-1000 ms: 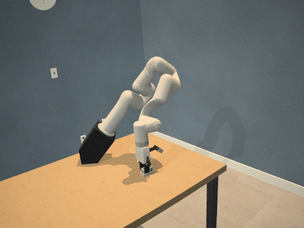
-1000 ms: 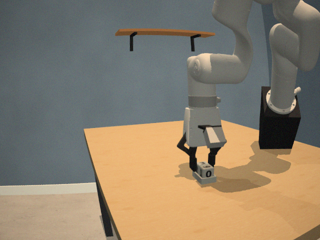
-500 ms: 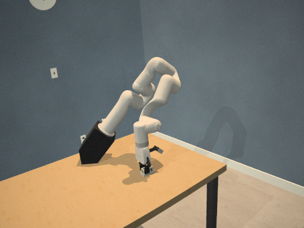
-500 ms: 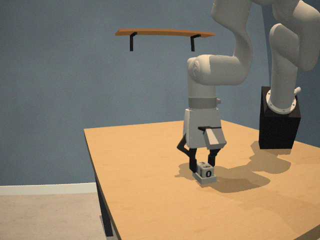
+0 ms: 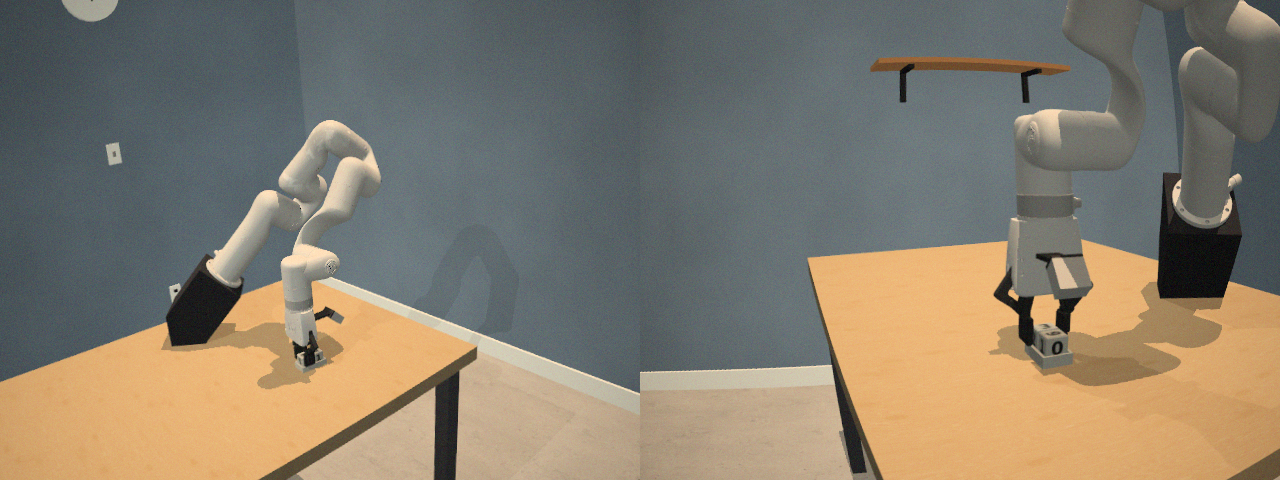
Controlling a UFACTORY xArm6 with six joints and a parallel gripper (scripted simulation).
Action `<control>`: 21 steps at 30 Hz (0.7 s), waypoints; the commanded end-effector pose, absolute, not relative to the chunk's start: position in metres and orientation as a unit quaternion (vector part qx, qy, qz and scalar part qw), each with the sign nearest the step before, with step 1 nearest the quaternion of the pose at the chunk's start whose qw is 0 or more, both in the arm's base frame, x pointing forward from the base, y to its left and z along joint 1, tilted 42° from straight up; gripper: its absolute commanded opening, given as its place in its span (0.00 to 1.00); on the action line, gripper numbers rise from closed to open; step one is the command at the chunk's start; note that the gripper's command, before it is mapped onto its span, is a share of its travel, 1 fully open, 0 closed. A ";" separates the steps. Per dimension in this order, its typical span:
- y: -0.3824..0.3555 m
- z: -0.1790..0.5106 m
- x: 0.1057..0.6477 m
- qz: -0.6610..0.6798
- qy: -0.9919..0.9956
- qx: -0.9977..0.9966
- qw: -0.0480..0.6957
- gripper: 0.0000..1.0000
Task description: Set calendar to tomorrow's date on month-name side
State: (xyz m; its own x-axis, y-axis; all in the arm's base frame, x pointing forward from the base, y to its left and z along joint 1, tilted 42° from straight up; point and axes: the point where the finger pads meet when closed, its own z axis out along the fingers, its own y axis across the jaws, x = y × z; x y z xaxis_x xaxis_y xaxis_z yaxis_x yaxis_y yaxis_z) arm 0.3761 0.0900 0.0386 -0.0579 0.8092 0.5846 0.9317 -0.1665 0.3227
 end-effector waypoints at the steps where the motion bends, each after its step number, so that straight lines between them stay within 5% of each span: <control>1: 0.090 0.039 0.377 -0.347 -0.639 -0.681 0.088 0.49; 8: 0.090 0.039 0.377 -0.347 -0.639 -0.681 0.088 0.49; 9: 0.090 0.039 0.377 -0.347 -0.639 -0.681 0.088 0.29; 21: 0.090 0.039 0.377 -0.347 -0.639 -0.681 0.088 0.29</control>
